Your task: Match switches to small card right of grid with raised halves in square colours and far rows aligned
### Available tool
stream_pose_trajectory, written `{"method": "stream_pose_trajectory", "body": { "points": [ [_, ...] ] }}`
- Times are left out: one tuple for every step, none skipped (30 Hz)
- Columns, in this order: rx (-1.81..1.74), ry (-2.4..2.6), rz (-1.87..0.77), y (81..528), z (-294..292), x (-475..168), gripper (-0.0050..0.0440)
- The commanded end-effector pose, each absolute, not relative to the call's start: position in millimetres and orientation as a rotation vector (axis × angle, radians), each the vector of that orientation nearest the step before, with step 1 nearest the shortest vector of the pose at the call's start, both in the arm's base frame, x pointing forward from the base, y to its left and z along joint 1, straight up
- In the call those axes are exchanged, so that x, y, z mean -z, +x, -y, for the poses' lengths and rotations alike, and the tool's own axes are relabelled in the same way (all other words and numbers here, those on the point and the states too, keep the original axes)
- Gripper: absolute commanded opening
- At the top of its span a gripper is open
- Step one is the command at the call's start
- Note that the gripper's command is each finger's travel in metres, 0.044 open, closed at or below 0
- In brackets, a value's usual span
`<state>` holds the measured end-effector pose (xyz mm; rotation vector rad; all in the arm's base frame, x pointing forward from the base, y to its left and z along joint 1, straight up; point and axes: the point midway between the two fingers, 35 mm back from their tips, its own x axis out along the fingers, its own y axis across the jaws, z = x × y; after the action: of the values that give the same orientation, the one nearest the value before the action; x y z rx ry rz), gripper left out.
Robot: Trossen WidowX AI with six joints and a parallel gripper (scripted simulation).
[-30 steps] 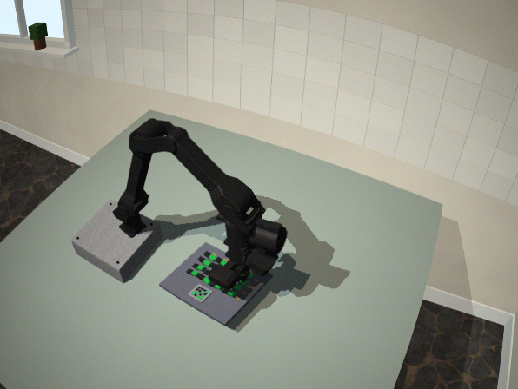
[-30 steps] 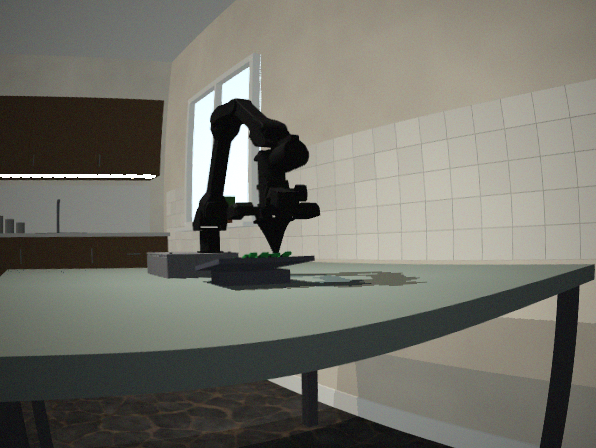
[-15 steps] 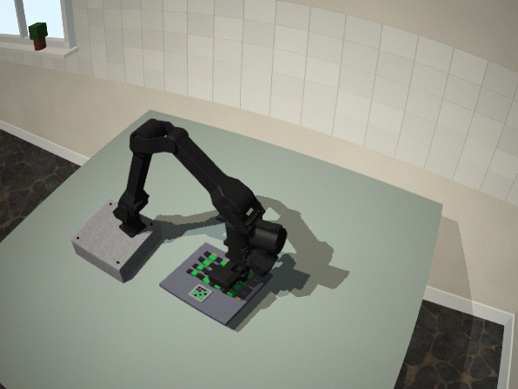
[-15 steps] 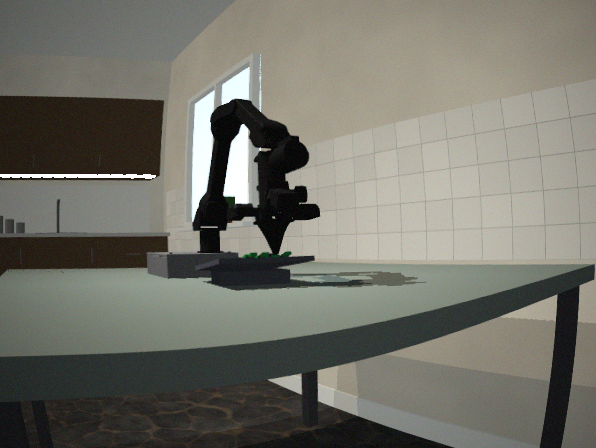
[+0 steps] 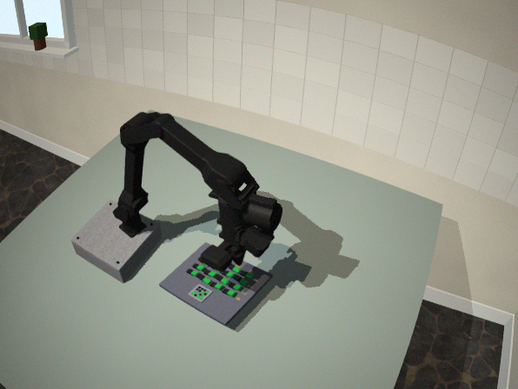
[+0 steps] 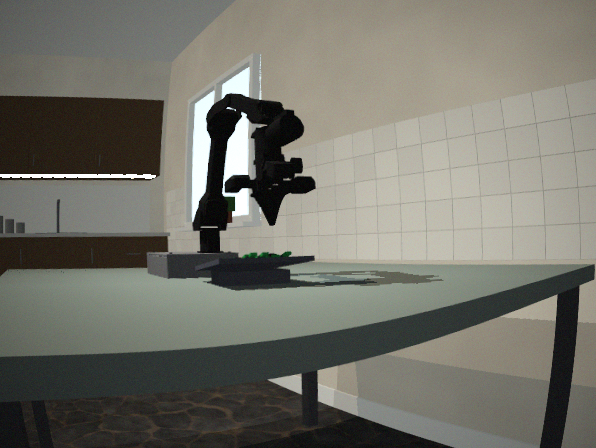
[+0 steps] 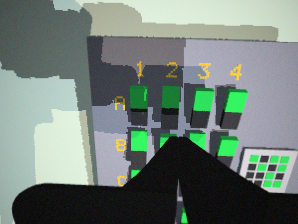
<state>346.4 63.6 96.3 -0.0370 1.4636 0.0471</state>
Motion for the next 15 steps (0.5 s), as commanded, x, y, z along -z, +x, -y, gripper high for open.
{"method": "stream_pose_trajectory", "body": {
  "points": [
    [-0.042,-0.034,-1.455,328.6,-58.9,-102.7,0.0],
    [-0.042,-0.034,-1.455,328.6,-58.9,-102.7,0.0],
    [-0.042,-0.034,-1.455,318.3,-56.6,-102.7,0.0],
    [-0.042,-0.034,-1.455,307.9,-54.2,-102.4,0.0],
    [-0.042,-0.034,-1.455,297.6,-51.9,-101.6,0.0],
    [-0.042,-0.034,-1.455,289.8,-50.2,-100.8,0.0],
    [-0.042,-0.034,-1.455,285.1,-49.1,-100.2,0.0],
    [-0.042,-0.034,-1.455,283.5,-48.8,-100.0,0.0],
    [-0.042,-0.034,-1.455,283.5,-48.8,-100.0,0.0],
    [-0.042,-0.034,-1.455,283.5,-48.8,-100.0,0.0],
    [-0.042,-0.034,-1.455,283.5,-48.8,-100.0,0.0],
    [-0.042,-0.034,-1.455,283.5,-48.8,-100.0,0.0],
    [-0.042,-0.034,-1.455,283.5,-48.8,-100.0,0.0],
    [-0.042,-0.034,-1.455,283.5,-48.8,-100.0,0.0],
    [-0.042,-0.034,-1.455,283.5,-48.8,-100.0,0.0]
  ]
}}
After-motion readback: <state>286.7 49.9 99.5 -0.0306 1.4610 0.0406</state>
